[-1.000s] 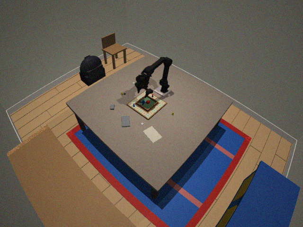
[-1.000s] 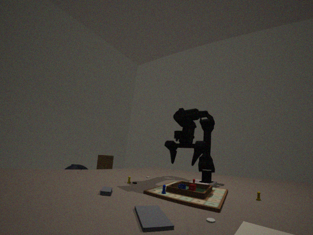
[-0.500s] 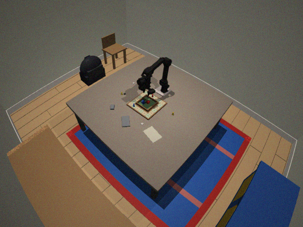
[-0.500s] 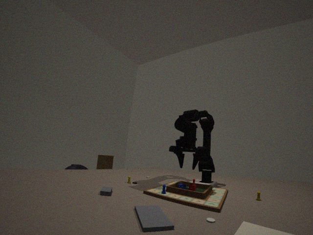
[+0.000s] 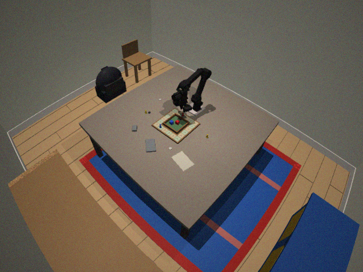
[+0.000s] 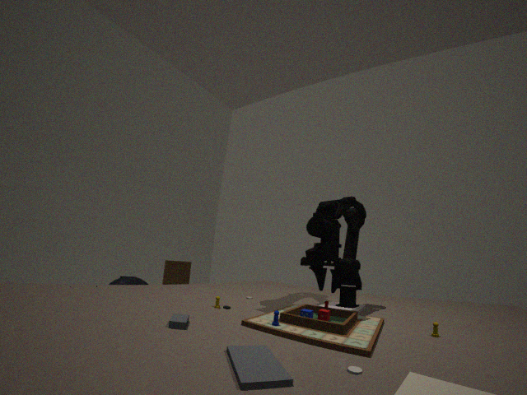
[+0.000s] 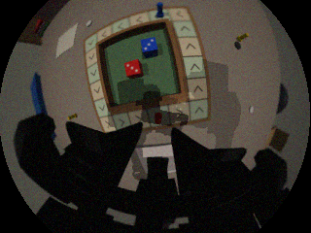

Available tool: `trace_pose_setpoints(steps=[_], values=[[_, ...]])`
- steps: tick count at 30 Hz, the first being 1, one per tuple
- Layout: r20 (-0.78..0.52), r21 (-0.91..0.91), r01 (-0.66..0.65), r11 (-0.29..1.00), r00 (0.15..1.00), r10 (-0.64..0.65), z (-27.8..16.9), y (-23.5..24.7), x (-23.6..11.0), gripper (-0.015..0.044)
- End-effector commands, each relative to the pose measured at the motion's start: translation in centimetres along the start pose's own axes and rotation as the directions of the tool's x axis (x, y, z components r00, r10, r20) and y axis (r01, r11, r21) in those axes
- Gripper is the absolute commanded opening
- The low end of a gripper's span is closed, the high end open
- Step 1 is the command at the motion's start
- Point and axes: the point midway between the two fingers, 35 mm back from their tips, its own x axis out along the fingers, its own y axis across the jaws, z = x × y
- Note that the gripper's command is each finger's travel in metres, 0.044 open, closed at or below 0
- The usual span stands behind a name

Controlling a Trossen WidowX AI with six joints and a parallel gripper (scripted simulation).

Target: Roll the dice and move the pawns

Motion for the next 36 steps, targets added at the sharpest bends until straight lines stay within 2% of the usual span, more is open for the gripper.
trace_pose_setpoints(steps=[1, 31, 36], values=[[-0.007, 0.005, 0.007, 1.000, 1.000, -0.007, -0.3, -0.1, 1.1, 0.0200], [-0.007, 0.005, 0.007, 1.000, 1.000, -0.007, -0.3, -0.1, 5.3, 0.0200], [-0.007, 0.005, 0.007, 1.000, 1.000, -0.007, -0.3, -0.1, 5.3, 0.0069]])
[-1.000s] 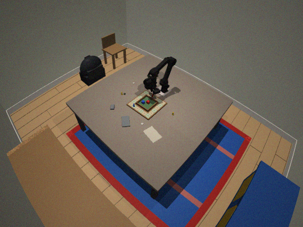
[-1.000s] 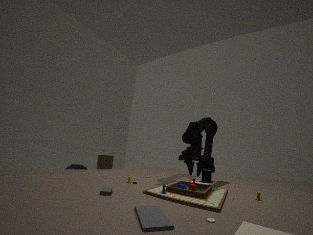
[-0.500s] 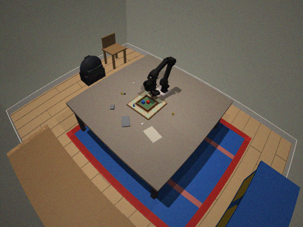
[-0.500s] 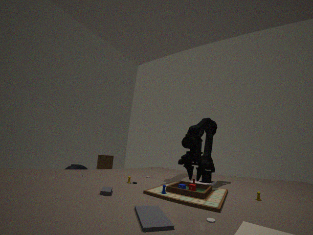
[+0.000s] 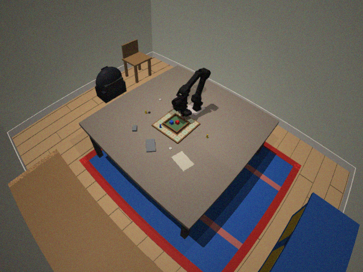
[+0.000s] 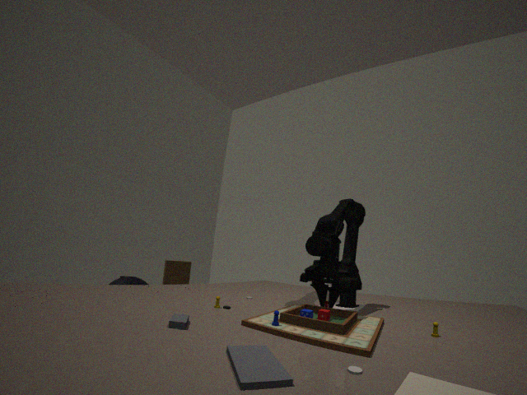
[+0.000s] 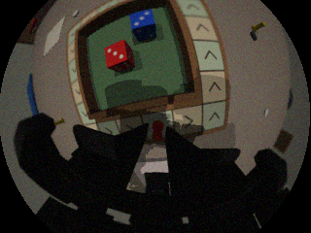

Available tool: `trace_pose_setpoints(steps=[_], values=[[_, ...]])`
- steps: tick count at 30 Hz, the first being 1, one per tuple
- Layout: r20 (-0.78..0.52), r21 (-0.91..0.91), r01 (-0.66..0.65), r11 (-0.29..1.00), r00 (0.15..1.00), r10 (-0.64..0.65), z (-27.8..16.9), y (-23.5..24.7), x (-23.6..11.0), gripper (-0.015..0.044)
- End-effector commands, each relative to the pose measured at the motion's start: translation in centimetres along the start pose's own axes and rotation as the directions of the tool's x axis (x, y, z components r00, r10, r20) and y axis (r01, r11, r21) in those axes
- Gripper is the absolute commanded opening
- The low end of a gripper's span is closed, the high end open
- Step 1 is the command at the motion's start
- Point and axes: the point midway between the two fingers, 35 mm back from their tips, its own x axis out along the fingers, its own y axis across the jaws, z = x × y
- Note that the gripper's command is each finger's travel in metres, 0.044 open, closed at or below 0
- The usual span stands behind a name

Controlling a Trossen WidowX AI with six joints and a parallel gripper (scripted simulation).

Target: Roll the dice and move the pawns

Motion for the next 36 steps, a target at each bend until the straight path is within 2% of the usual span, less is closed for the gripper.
trace_pose_setpoints(steps=[1, 12, 36], values=[[-0.001, -0.003, 0.005, 1.000, 1.000, -0.005, 0.0, -0.1, 0.1, 0.0062], [-0.001, -0.003, 0.005, 1.000, 1.000, -0.005, 0.0, -0.1, -0.2, 0.0000], [0.000, -0.003, 0.005, 1.000, 1.000, -0.005, 0.6, -0.3, -11.0, 0.0000]])
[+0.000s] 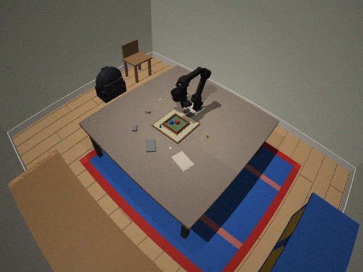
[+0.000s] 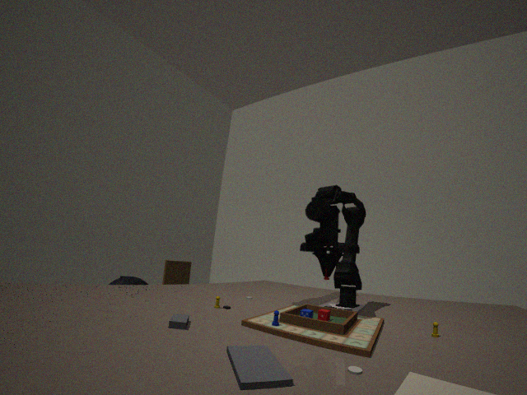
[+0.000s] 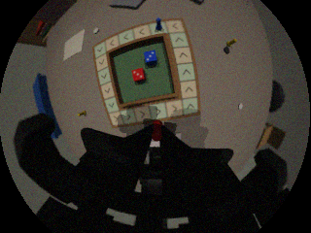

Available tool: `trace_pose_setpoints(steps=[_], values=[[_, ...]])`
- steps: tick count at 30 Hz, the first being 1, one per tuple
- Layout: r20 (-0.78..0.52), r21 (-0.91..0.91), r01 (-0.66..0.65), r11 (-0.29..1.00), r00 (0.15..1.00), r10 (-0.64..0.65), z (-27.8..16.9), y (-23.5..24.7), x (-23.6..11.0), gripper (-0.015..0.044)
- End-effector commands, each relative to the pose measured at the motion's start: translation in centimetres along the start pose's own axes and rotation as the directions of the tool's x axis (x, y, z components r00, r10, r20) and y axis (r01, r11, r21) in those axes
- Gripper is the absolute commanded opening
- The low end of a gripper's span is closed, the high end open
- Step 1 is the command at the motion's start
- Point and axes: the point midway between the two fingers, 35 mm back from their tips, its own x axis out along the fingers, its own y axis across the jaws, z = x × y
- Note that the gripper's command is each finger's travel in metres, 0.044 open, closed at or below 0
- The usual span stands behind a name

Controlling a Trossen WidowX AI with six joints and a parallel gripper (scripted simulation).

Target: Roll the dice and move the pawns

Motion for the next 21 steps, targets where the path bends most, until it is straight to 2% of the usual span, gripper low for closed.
trace_pose_setpoints(steps=[1, 7, 21], values=[[0.007, 0.000, 0.004, 1.000, 1.000, -0.004, -0.2, -0.2, -1.7, 0.0000], [0.007, 0.000, 0.004, 1.000, 1.000, -0.004, -0.1, -0.4, -2.6, 0.0000], [0.012, 0.001, 0.008, 1.000, 1.000, -0.008, 4.9, -4.4, 2.2, 0.0000]])
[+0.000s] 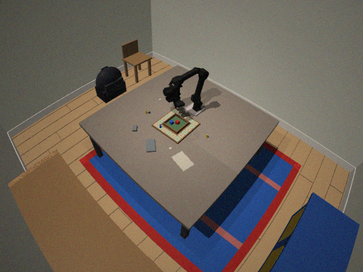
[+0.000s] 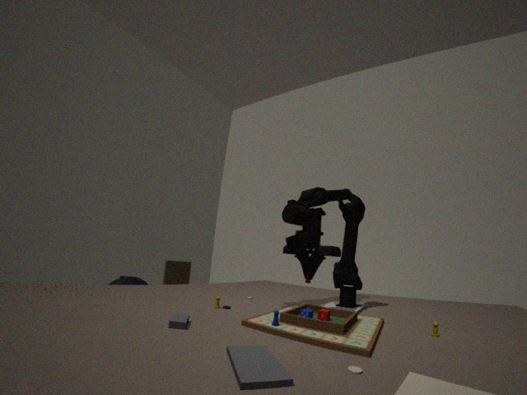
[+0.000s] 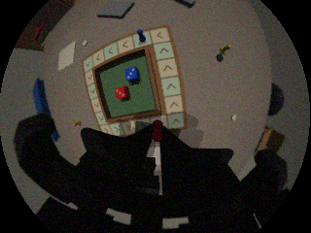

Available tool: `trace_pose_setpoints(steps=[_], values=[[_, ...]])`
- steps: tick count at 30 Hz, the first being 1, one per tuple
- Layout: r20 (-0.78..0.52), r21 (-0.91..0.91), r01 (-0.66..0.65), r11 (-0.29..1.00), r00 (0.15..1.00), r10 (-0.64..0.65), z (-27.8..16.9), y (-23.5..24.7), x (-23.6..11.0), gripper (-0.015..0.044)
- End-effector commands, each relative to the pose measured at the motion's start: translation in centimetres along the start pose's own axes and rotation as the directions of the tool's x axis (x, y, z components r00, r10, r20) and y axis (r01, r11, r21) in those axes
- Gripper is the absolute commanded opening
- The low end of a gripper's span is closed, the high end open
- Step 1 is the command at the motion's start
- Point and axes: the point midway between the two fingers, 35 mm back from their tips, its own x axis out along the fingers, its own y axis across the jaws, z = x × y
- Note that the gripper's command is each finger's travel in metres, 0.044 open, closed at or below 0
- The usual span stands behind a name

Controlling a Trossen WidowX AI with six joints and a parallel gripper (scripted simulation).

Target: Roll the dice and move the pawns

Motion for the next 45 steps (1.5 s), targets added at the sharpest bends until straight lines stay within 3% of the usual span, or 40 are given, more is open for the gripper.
trace_pose_setpoints(steps=[1, 20, 36, 45], values=[[-0.005, -0.002, 0.008, 1.000, 1.000, -0.008, 0.8, -1.3, 1.4, 0.0000], [-0.004, -0.002, 0.011, 1.000, 1.000, -0.011, 2.0, -3.6, 7.0, 0.0000], [-0.004, -0.002, 0.011, 1.000, 1.000, -0.011, 2.0, -3.6, 8.8, 0.0000], [0.001, 0.002, 0.007, 1.000, 1.000, -0.007, 2.2, -3.6, 8.3, 0.0236]])
